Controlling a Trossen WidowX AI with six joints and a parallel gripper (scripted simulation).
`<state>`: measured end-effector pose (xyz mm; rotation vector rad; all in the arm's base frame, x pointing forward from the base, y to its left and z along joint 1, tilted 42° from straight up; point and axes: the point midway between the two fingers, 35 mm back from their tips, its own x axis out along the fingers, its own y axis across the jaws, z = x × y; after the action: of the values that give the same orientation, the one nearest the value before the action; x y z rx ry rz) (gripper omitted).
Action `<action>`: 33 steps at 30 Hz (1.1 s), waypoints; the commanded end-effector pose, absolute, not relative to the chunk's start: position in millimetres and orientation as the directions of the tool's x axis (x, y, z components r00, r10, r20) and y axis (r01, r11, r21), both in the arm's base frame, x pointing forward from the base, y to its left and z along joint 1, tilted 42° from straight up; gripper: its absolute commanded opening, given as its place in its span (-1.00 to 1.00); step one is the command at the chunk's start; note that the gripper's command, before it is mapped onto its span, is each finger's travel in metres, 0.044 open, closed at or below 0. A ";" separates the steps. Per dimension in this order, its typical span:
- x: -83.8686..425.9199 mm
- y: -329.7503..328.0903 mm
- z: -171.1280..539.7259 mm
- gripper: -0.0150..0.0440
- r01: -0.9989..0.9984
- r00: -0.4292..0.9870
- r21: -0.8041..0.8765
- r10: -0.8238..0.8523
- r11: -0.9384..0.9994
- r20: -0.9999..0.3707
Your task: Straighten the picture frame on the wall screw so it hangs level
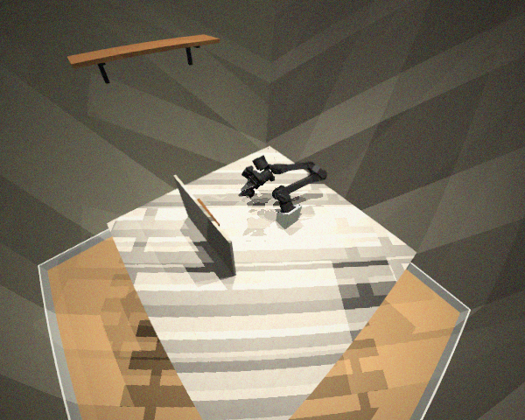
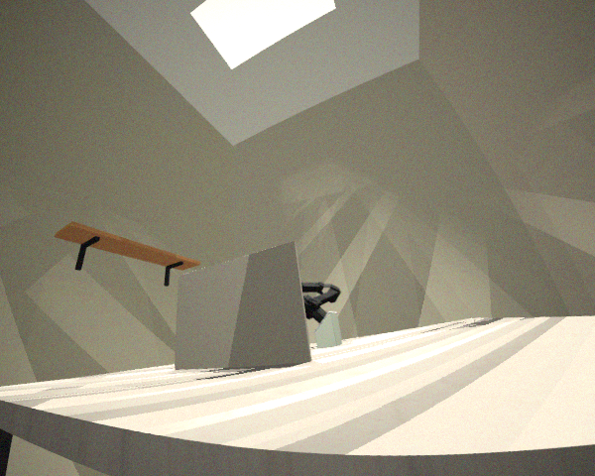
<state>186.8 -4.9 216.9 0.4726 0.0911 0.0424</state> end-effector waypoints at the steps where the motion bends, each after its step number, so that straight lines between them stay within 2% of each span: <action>1: 186.4 -4.4 216.7 0.39 -0.023 0.995 0.452 0.065 0.892 -0.077; 20: 186.4 -4.4 216.7 0.39 -0.023 0.995 0.452 0.065 0.892 -0.077; 29: 236.5 -35.3 205.1 0.39 -0.007 1.000 0.623 0.014 0.782 -0.006; 33: 242.7 -40.3 200.2 0.39 -0.009 1.000 0.653 0.005 0.757 0.008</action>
<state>232.0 -31.7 209.9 0.6410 0.0157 0.0181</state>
